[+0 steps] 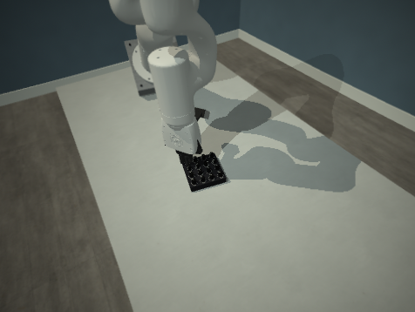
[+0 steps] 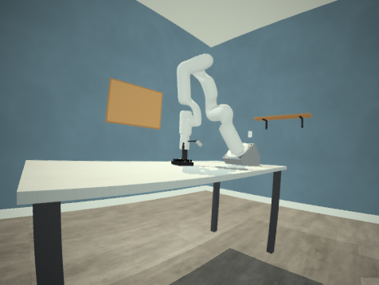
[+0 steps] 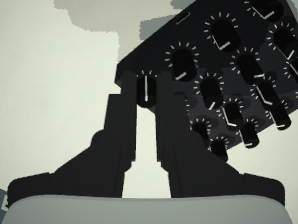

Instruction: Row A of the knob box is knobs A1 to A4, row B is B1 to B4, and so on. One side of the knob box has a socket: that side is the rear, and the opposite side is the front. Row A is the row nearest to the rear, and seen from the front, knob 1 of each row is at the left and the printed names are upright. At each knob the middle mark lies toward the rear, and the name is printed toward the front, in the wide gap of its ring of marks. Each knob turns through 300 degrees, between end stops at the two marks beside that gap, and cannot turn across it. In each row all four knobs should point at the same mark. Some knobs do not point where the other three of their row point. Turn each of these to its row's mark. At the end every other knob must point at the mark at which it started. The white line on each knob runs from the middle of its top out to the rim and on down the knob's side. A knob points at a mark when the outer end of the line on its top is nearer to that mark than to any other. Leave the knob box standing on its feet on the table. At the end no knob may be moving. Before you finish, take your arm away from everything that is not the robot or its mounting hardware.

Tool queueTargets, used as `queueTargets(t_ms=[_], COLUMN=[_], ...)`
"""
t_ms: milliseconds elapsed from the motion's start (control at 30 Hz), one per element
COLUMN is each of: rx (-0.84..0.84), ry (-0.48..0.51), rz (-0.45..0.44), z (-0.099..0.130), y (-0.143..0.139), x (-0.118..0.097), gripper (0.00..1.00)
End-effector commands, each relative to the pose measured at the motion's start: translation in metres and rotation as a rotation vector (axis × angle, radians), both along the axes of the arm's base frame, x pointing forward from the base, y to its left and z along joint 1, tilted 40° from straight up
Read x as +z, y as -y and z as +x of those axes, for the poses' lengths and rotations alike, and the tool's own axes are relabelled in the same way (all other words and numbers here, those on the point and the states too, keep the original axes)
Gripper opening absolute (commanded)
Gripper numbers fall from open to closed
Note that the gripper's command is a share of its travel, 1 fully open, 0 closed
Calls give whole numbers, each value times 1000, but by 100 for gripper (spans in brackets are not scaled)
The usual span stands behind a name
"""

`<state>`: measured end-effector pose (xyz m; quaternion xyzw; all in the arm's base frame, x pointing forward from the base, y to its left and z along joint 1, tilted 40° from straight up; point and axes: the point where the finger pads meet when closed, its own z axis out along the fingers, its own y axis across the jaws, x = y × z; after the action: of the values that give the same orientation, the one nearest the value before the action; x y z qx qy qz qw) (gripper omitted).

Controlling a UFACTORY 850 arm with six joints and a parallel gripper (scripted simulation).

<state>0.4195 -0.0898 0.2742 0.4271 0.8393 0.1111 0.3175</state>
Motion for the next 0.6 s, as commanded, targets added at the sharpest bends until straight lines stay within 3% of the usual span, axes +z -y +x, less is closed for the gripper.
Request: queueTargets(t_ms=[0, 467, 567], rx=[50, 320, 337], ry=[2, -32, -34], rz=[-69, -290, -304], z=[0, 0, 0], y=[0, 0, 0], x=[0, 0, 0], gripper=[8, 8, 8])
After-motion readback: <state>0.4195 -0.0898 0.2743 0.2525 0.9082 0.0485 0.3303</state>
